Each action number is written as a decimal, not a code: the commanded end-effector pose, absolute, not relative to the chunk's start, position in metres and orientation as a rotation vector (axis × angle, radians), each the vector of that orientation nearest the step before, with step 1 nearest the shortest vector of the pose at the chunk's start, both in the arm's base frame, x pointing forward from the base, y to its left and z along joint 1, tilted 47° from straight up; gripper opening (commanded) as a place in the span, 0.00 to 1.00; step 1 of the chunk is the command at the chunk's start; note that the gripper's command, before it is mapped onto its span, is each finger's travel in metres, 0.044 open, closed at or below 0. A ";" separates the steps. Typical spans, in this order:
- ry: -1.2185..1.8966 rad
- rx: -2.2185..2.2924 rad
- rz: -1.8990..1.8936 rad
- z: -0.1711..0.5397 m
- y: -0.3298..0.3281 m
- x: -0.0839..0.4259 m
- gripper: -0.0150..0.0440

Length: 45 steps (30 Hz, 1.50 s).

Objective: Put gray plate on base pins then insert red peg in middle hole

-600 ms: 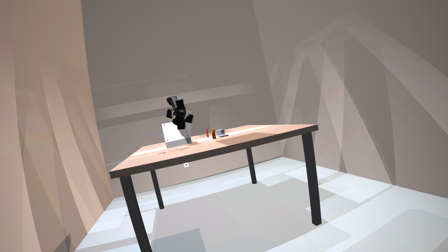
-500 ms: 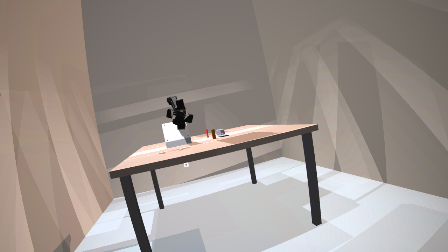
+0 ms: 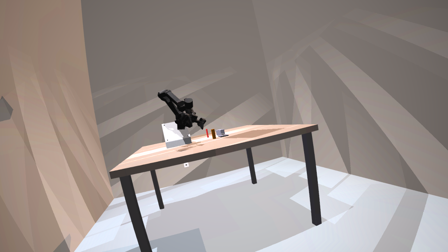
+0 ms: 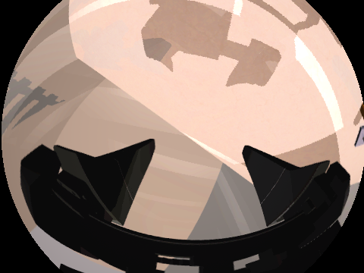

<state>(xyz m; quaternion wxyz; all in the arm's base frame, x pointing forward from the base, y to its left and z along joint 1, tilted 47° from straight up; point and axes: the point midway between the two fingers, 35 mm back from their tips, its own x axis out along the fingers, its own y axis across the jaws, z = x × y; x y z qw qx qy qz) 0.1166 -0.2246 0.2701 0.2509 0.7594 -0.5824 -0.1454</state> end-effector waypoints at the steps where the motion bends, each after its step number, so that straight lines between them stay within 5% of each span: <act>1: -1.278 2.133 -0.691 0.249 -0.222 0.179 1.00; 11: -0.488 1.962 -1.132 0.183 -0.153 0.302 1.00; 21: 0.133 1.551 -1.285 0.110 -0.040 0.368 1.00; 37: 0.710 0.451 -1.213 -0.013 0.140 0.344 1.00; 45: 0.726 0.382 -1.197 -0.020 0.150 0.337 1.00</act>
